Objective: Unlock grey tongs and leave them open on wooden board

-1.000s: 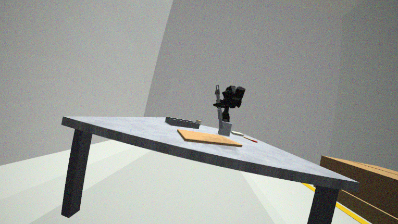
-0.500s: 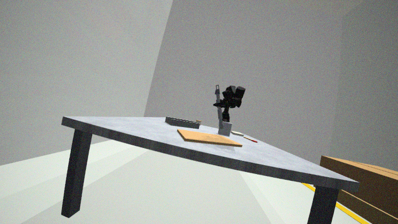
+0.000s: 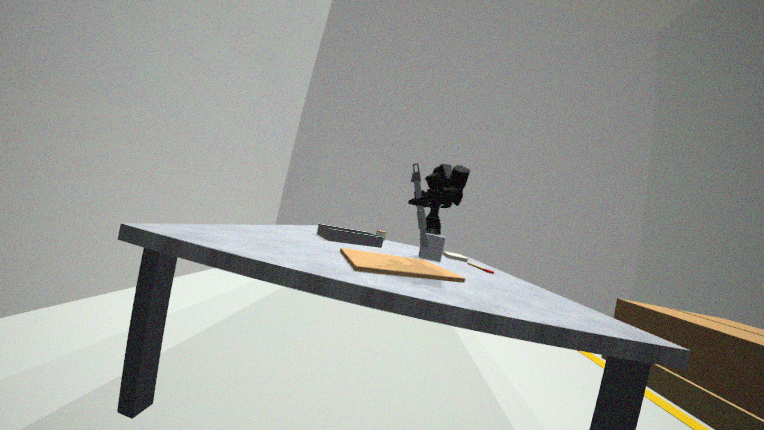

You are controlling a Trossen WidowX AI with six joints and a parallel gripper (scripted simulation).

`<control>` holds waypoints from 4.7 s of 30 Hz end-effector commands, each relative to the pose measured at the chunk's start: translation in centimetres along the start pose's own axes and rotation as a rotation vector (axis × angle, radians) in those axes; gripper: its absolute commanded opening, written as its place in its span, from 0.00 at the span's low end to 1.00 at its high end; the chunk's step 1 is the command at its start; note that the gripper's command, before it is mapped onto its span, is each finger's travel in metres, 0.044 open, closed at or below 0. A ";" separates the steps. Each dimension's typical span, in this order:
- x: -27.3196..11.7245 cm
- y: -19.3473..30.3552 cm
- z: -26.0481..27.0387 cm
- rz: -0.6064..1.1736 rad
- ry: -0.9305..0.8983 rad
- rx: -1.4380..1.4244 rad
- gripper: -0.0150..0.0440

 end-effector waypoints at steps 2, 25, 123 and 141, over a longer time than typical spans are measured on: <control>1.0 0.0 0.7 0.062 -0.004 0.002 0.00; 5.3 2.3 1.5 0.447 0.024 -0.026 0.00; 9.6 10.9 -2.4 1.086 0.168 0.056 0.18; 9.6 10.9 -2.4 1.086 0.168 0.056 0.98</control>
Point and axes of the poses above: the point midway between the two fingers, 35 mm back from their tips, its own x axis out along the fingers, its own z axis across the jaws, y = z × x, the point moved 2 cm from there along -x, back along the fingers, and after that the axes turned 10 degrees about x, right-handed, at the moved point
